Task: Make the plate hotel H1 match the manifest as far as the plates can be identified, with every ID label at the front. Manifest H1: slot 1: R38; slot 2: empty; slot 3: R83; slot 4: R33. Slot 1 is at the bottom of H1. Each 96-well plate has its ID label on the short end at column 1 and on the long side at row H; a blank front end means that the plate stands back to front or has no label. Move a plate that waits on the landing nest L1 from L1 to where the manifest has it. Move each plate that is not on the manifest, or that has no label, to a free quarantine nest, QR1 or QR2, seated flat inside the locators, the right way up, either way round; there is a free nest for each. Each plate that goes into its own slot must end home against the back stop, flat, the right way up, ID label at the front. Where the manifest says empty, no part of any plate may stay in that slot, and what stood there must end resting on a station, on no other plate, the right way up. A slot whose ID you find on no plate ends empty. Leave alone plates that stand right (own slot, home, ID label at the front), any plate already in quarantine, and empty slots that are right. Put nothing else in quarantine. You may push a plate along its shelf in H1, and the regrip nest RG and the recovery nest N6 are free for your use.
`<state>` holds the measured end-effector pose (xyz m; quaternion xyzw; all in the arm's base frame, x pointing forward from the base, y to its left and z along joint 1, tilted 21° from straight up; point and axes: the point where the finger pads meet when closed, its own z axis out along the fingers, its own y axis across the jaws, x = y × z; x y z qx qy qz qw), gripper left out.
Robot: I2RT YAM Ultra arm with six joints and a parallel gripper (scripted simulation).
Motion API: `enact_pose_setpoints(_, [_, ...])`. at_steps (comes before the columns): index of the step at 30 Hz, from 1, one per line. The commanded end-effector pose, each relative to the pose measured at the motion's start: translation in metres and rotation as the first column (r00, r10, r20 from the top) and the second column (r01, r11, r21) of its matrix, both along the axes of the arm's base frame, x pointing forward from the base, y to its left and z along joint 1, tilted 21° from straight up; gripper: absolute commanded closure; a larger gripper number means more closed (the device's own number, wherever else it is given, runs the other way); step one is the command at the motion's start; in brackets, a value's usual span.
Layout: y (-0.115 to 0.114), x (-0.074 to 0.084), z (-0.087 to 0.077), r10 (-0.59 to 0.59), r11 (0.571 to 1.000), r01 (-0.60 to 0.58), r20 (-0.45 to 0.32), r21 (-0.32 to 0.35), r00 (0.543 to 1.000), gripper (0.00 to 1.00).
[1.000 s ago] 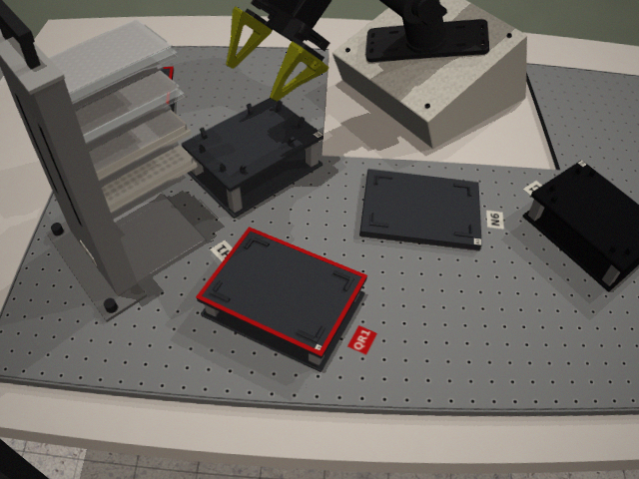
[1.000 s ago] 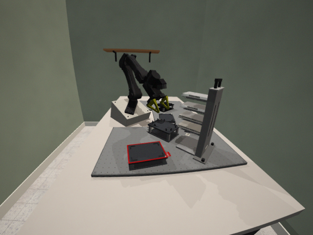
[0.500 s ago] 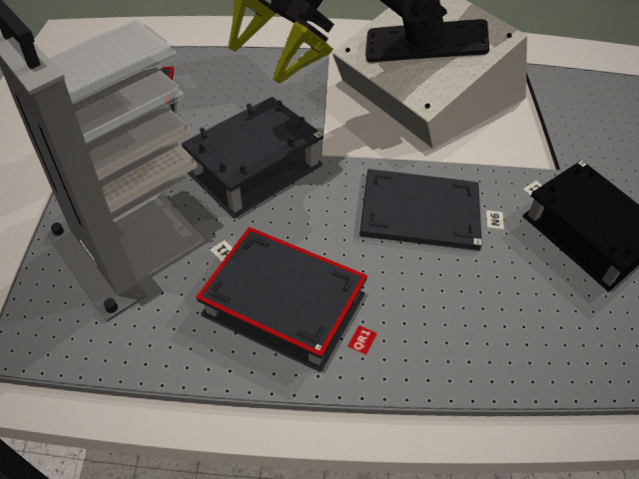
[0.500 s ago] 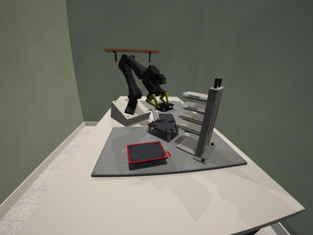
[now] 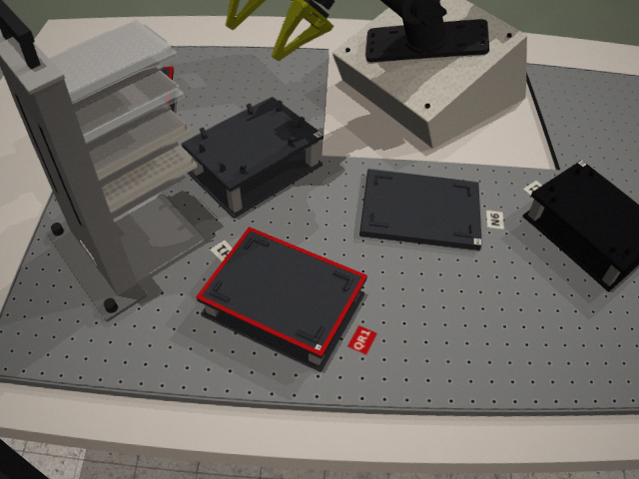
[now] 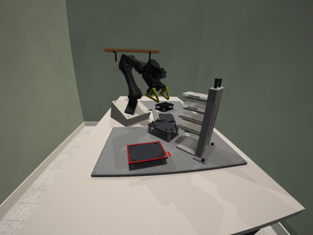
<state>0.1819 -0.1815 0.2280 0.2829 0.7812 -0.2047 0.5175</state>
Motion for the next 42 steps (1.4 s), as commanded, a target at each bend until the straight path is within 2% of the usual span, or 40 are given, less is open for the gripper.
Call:
enact_pose_setpoints(1, [0.002, 0.001, -0.014, 0.014, 1.0, -0.014, -0.009, 0.003, 1.0, 0.0])
enact_pose_setpoints(4, [-0.002, 0.006, -0.031, 0.017, 0.999, -0.016, -0.03, 0.029, 0.999, 0.0])
enact_pose_setpoints(6, [-0.002, 0.006, -0.031, 0.017, 0.999, -0.016, -0.03, 0.029, 0.999, 0.0])
enact_pose_setpoints(14, [-0.008, 0.012, -0.057, 0.009, 0.999, -0.008, -0.026, 0.035, 1.0, 0.0])
enact_pose_setpoints(16, [-0.008, 0.012, -0.057, 0.008, 0.999, -0.007, -0.026, 0.035, 1.0, 0.0])
enact_pose_setpoints(17, [-0.011, 0.013, -0.036, 0.005, 1.0, -0.005, 0.001, 0.002, 1.0, 0.0])
enact_pose_setpoints(19, [-0.01, 0.012, -0.032, 0.004, 1.0, -0.004, 0.011, -0.011, 1.0, 0.0])
enact_pose_setpoints(23, [-0.01, 0.012, -0.032, 0.005, 1.0, -0.005, 0.012, -0.012, 1.0, 0.0])
enact_pose_setpoints(24, [-0.011, 0.015, -0.036, 0.008, 1.0, -0.008, 0.001, 0.002, 1.0, 0.0])
enact_pose_setpoints(42, [-0.024, 0.031, -0.028, 0.008, 1.0, -0.008, 0.002, 0.002, 1.0, 0.0])
